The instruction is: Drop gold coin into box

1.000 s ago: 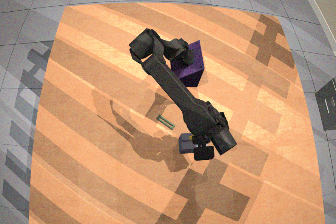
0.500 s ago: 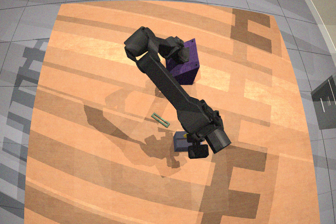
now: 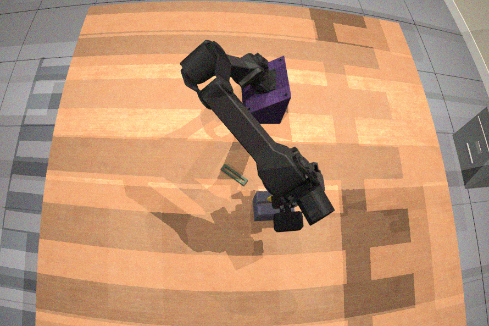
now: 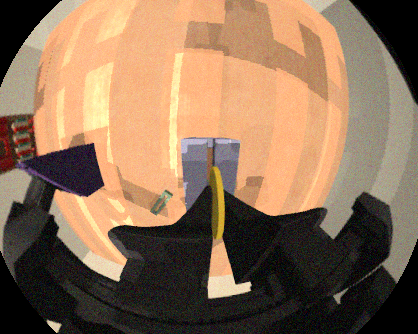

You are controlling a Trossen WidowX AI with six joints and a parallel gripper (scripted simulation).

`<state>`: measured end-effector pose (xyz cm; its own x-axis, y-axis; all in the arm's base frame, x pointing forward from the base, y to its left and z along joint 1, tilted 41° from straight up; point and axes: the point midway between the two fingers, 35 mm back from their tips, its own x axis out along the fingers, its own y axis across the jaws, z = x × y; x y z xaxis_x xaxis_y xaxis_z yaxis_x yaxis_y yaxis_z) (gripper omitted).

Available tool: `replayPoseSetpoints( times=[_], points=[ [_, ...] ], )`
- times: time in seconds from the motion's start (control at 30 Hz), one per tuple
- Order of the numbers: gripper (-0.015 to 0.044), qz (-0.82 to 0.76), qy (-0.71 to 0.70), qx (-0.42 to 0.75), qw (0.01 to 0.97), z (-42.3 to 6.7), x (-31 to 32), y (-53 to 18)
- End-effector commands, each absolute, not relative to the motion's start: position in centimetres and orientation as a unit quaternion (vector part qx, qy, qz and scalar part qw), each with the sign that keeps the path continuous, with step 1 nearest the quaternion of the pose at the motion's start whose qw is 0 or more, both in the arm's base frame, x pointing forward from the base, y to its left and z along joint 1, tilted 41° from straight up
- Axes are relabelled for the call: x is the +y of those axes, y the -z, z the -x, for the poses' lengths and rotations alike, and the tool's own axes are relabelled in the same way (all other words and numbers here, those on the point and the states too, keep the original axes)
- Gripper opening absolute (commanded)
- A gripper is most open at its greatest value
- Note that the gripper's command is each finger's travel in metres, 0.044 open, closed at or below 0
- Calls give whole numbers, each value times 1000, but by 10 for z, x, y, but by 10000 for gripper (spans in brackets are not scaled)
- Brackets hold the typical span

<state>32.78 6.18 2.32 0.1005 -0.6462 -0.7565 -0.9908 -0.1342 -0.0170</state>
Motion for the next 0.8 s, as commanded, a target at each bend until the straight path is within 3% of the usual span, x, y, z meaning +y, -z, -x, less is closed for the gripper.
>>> replayPoseSetpoints(
  times=[0.0, 0.2, 0.4, 0.7, 0.77],
  points=[
    [0, 690, -308, 595, 276, -328, 60, -22],
    [0, 690, -307, 595, 276, -329, 57, -19],
    [157, 687, -308, 596, 280, -328, 59, -20],
    [161, 687, -308, 596, 280, -328, 59, -20],
    [213, 687, -308, 596, 280, -328, 61, -22]
  ],
)
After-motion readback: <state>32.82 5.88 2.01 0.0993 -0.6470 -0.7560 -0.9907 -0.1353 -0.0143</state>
